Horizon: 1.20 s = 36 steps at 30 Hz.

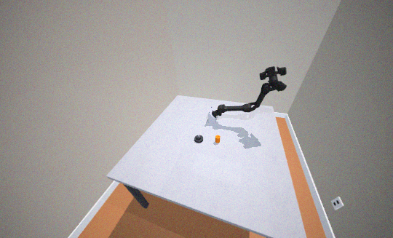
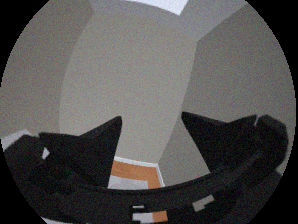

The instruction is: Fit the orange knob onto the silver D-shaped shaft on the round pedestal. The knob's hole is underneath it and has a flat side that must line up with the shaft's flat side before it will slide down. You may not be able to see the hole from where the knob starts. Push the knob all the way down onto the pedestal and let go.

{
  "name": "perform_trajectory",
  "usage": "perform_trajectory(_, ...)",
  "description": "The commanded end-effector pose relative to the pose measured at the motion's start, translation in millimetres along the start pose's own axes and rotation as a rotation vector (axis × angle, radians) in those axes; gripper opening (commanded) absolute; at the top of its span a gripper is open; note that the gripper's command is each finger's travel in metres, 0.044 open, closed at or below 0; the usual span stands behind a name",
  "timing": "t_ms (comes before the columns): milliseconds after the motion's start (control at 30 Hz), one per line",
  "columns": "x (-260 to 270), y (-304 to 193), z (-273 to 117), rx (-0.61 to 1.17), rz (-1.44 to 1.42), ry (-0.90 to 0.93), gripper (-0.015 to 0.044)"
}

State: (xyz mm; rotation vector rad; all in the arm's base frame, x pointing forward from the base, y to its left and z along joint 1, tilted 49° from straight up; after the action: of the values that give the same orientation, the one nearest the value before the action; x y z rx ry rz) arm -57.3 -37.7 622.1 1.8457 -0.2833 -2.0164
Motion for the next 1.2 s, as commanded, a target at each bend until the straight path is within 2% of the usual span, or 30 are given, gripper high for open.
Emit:
perform_trajectory(0, 0, 0, 0, 0.0, 0.0, 0.0, 0.0426)
perform_trajectory(133, 6, 7, 0, -0.035, 0.021, -0.019, 0.044)
perform_trajectory(333, 31, 52, -7, -0.23, -0.08, -0.059, 0.044)
perform_trajectory(667, 101, 134, -51, -0.718, -0.283, -0.048, 0.044)
perform_trajectory(800, 117, 147, -71, -0.875, -0.286, -0.011, 0.044)
perform_trajectory(1167, 155, 167, -114, -1.133, -0.359, 0.06, 0.044)
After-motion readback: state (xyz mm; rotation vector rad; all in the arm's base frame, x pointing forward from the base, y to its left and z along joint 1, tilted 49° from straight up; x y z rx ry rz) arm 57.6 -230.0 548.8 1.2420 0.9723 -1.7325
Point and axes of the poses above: the point midway between the two fingers, 35 mm back from their tips, its own z axis out along the fingers, its own x axis across the jaws, y = z × x, the point moved 9 cm from there along -z, back along the fingers, and after that the axes turned 7 degrees about z, right-handed, at the moved point
